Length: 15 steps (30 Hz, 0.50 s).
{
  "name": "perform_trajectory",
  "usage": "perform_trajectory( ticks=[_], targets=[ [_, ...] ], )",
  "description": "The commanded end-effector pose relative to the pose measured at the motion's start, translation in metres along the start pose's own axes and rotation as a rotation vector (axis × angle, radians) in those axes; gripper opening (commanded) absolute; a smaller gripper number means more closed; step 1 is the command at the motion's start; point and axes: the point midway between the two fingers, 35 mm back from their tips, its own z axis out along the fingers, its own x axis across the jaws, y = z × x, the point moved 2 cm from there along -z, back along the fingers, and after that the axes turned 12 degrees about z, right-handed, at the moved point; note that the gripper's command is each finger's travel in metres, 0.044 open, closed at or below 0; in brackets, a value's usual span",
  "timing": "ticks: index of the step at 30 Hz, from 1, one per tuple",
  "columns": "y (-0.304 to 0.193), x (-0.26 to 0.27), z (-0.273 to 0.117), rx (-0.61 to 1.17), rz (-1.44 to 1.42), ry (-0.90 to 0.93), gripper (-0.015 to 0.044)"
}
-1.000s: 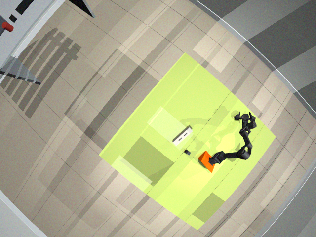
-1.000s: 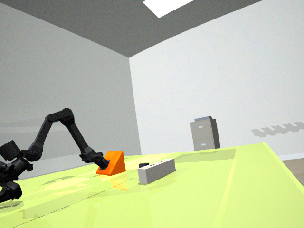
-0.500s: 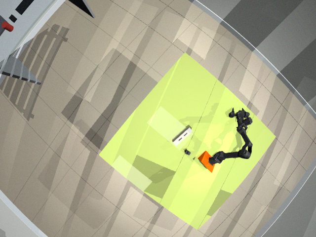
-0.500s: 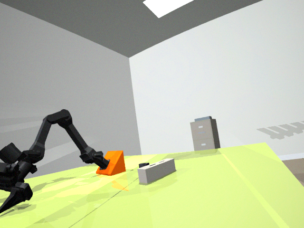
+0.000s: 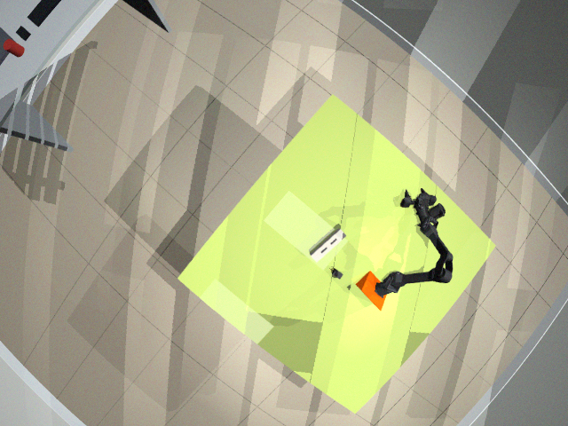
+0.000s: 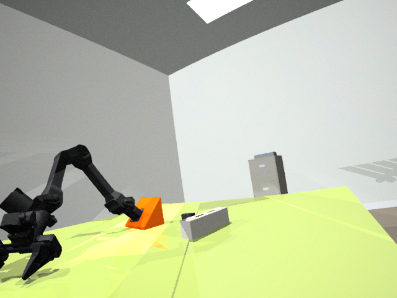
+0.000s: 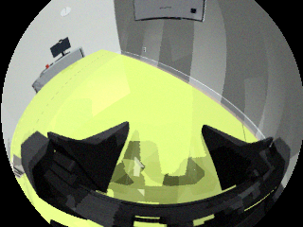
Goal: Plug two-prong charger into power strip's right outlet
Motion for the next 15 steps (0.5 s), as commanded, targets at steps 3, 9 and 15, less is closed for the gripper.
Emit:
perform_trajectory(
  ticks=[3,9,15],
  targets=[
    [-0.006,0.028,0.010,0.039,0.047,0.070,0.0440],
    [-0.008,0.059,0.015,0.070,0.087,0.144,0.0440],
    [-0.011,0.090,0.018,0.106,0.121,0.217,0.0440]
  ],
)
